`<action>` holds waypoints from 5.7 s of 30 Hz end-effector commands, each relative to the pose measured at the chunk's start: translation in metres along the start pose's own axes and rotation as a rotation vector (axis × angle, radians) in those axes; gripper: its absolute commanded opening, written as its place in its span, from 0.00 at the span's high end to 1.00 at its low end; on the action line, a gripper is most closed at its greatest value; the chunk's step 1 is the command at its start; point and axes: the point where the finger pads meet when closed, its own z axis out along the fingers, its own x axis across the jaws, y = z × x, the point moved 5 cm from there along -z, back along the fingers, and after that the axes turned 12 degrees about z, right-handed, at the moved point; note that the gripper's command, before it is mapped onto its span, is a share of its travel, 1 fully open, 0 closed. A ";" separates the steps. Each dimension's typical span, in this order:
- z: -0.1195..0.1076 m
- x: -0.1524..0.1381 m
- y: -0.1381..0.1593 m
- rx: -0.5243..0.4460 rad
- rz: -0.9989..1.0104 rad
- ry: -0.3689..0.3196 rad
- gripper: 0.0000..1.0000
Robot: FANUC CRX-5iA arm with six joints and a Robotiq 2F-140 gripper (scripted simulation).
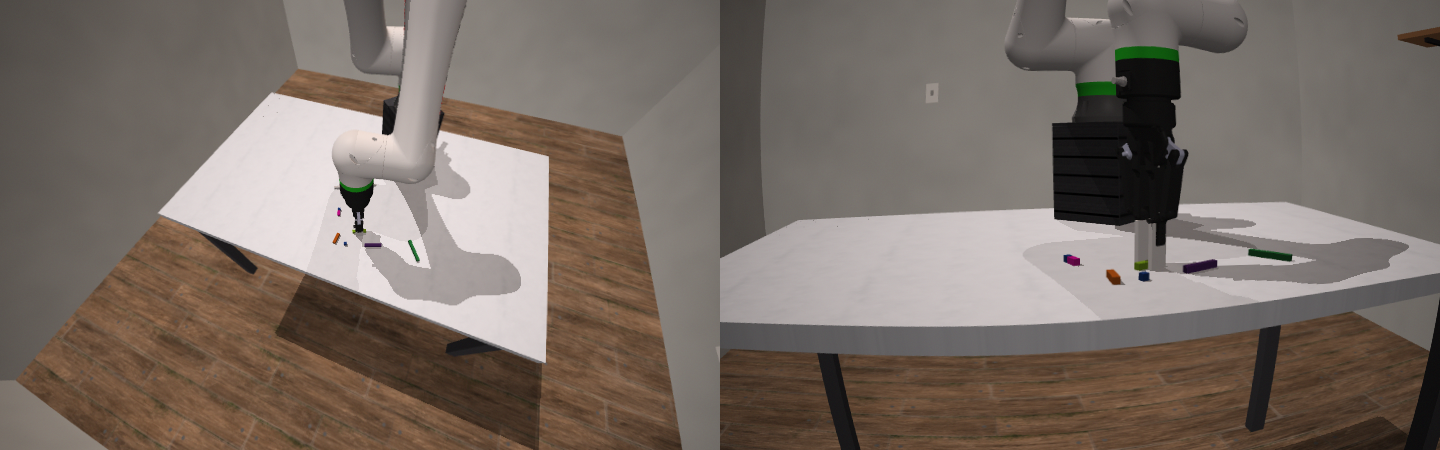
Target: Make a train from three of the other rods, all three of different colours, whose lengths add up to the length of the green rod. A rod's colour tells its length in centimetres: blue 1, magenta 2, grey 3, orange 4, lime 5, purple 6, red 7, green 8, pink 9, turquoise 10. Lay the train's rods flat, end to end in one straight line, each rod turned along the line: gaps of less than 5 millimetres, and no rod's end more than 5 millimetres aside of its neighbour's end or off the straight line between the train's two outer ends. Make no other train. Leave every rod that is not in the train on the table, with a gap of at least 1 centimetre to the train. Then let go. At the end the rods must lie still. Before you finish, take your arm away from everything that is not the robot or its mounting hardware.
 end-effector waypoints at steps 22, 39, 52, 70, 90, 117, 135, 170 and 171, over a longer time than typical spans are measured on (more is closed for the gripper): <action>0.000 0.000 0.000 0.000 0.000 0.000 0.97; -0.001 0.000 0.000 0.000 0.000 0.000 0.97; -0.056 0.000 0.000 0.000 0.000 0.000 0.97; -0.100 0.000 0.000 0.000 0.000 0.000 0.97; -0.100 -0.001 0.006 0.000 0.307 0.000 0.97; -0.100 -0.006 0.023 0.000 1.232 0.000 0.97; -0.101 -0.010 0.034 0.000 1.847 0.000 0.97; -0.101 -0.017 0.055 0.001 3.045 0.000 0.97; -0.101 -0.017 0.056 0.001 3.081 0.000 0.97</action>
